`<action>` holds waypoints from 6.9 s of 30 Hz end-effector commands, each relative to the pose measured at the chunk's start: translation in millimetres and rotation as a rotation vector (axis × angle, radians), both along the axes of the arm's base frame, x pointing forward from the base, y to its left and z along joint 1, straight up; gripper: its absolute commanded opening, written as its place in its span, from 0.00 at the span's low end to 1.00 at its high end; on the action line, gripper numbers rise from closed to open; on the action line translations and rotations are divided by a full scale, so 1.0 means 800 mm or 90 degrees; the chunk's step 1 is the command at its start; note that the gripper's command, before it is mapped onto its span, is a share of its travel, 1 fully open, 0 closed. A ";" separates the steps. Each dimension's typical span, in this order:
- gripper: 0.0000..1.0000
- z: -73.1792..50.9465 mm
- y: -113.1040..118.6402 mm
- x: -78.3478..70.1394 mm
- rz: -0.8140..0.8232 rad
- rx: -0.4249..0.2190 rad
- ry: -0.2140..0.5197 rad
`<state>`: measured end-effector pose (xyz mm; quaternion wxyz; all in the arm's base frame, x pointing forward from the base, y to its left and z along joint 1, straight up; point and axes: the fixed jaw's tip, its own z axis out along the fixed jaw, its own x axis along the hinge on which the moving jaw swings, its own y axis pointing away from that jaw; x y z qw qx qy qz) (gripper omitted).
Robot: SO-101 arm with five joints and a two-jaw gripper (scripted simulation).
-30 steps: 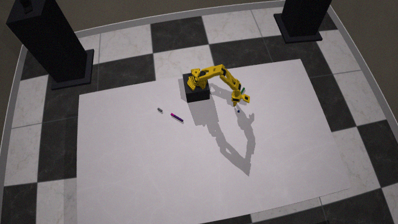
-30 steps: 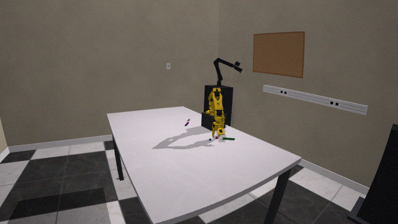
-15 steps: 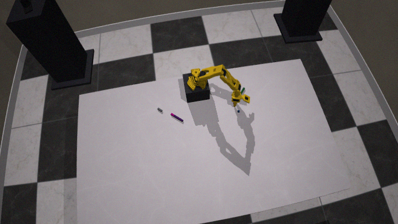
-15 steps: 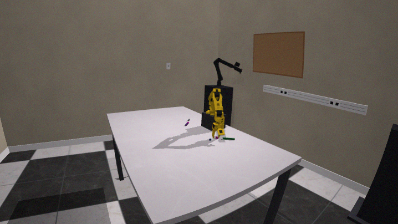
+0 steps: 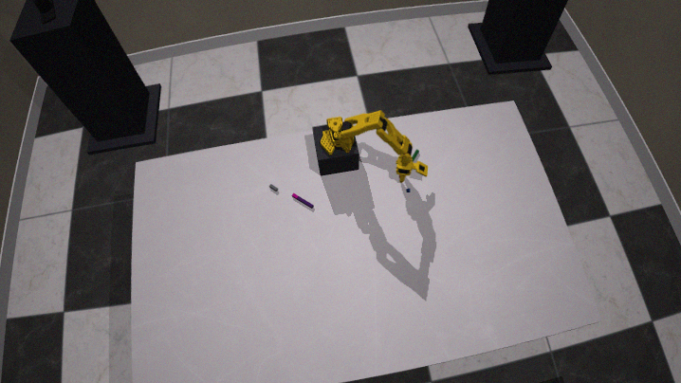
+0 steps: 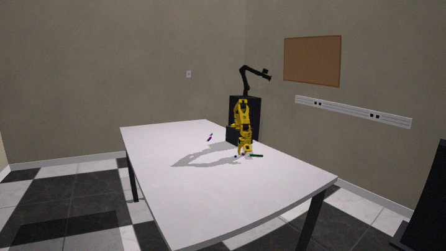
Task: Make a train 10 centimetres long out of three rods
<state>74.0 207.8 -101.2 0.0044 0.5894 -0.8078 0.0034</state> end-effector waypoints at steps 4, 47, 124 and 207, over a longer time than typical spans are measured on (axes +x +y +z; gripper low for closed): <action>0.18 -0.002 0.002 -0.002 0.003 0.003 -0.001; 0.00 -0.002 0.002 -0.002 0.003 0.003 -0.001; 0.00 0.043 -0.050 0.077 -0.047 0.004 0.000; 0.00 0.038 -0.383 0.104 -0.264 0.005 -0.007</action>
